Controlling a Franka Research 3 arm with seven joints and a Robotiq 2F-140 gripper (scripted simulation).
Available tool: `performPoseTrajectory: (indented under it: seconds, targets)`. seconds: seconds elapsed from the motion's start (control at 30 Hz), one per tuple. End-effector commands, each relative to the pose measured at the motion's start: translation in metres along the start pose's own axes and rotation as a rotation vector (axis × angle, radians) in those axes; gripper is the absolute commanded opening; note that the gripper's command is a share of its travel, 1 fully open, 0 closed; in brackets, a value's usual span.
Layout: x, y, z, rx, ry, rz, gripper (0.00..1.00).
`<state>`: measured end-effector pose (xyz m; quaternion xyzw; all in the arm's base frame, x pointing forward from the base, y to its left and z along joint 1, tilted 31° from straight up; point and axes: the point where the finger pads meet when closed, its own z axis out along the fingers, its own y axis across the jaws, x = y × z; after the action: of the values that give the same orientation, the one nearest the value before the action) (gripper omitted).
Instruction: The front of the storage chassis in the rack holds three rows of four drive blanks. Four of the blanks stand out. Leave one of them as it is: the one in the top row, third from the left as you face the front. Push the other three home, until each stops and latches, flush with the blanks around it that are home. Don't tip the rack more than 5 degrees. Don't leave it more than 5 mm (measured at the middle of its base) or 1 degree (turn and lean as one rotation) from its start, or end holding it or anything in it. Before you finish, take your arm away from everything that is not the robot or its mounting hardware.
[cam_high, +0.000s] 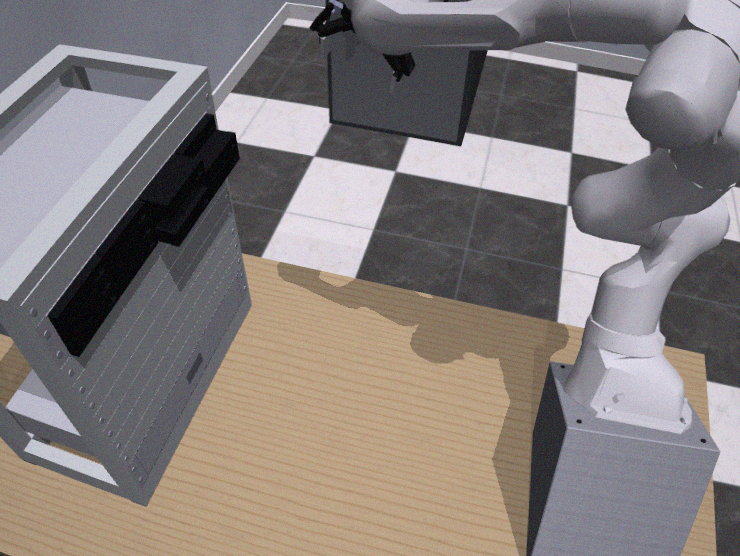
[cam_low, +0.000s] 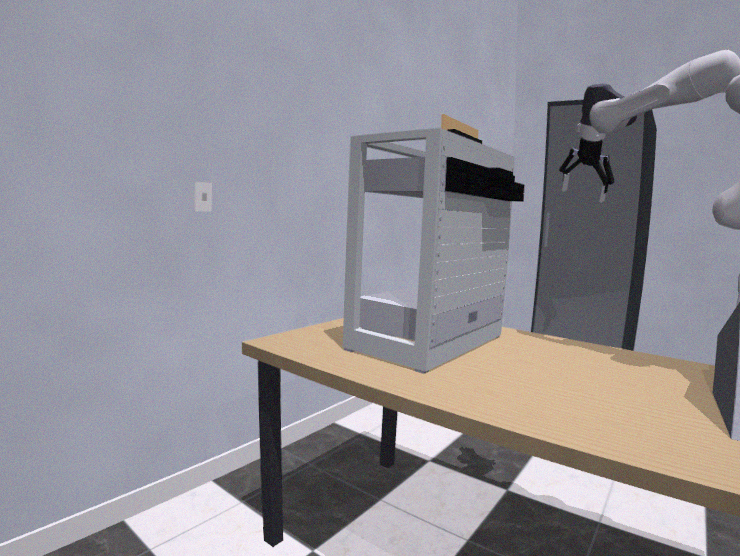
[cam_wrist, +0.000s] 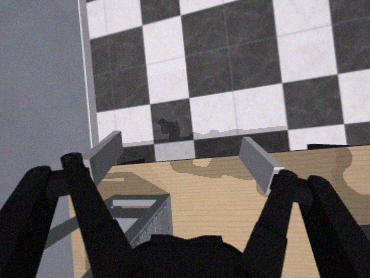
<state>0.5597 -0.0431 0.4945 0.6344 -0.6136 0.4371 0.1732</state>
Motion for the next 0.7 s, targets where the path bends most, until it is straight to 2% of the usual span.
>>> performPoseTrajectory:
  seconds: [0.0,0.07,0.13,0.2,0.63,0.67]
  targets:
    - [0.004,-0.017,-0.008,0.088,0.051,0.133,1.00]
    - [0.005,-0.020,-0.013,0.118,0.076,0.158,1.00]
    - [0.005,-0.020,-0.013,0.118,0.076,0.158,1.00]
    - [0.006,-0.027,-0.022,0.173,0.115,0.200,1.00]
    - [-0.001,-0.049,-0.063,0.412,0.224,0.338,1.00]
    - [-0.001,-0.049,-0.063,0.412,0.224,0.338,1.00]
